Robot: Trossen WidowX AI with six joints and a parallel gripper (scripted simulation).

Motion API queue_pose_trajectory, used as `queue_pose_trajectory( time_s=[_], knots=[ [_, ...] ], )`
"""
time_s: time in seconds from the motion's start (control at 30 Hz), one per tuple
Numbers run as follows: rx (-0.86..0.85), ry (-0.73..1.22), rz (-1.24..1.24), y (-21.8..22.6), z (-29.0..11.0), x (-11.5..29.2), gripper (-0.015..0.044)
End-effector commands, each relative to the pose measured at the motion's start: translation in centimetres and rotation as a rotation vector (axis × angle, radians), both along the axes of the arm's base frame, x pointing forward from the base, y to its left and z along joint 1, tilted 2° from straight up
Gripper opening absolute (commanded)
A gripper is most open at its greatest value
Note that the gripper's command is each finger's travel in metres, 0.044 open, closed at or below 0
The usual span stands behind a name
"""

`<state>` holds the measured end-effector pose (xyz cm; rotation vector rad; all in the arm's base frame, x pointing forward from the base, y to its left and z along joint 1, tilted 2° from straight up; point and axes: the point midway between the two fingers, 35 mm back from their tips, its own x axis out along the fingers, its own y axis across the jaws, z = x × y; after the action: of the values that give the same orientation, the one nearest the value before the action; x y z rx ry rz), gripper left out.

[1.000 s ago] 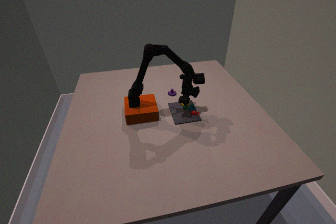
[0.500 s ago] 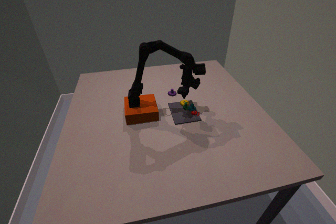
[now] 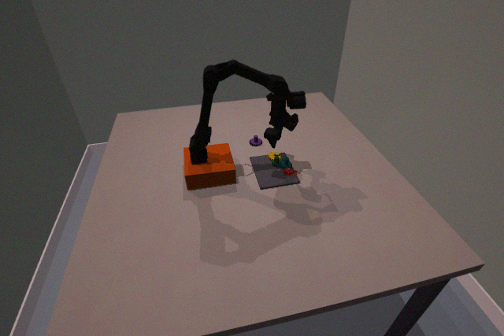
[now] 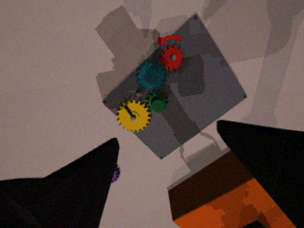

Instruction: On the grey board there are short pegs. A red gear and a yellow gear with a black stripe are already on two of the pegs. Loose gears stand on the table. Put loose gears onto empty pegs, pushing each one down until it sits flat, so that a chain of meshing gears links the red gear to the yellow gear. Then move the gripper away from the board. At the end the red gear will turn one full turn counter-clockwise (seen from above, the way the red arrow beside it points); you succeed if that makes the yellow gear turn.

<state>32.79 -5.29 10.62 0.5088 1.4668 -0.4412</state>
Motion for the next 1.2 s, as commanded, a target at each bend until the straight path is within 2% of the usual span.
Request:
queue_pose_trajectory(
  time_s=[0.0, 1.07, 1.17],
  knots=[
    [-0.001, -0.002, 0.004, 0.0, 0.1, 0.0, 0.044],
    [-0.001, -0.002, 0.004, 0.0, 0.1, 0.0, 0.044],
    [0.001, -0.001, 0.004, 2.4, 0.5, 0.2, 0.044]
  ],
)
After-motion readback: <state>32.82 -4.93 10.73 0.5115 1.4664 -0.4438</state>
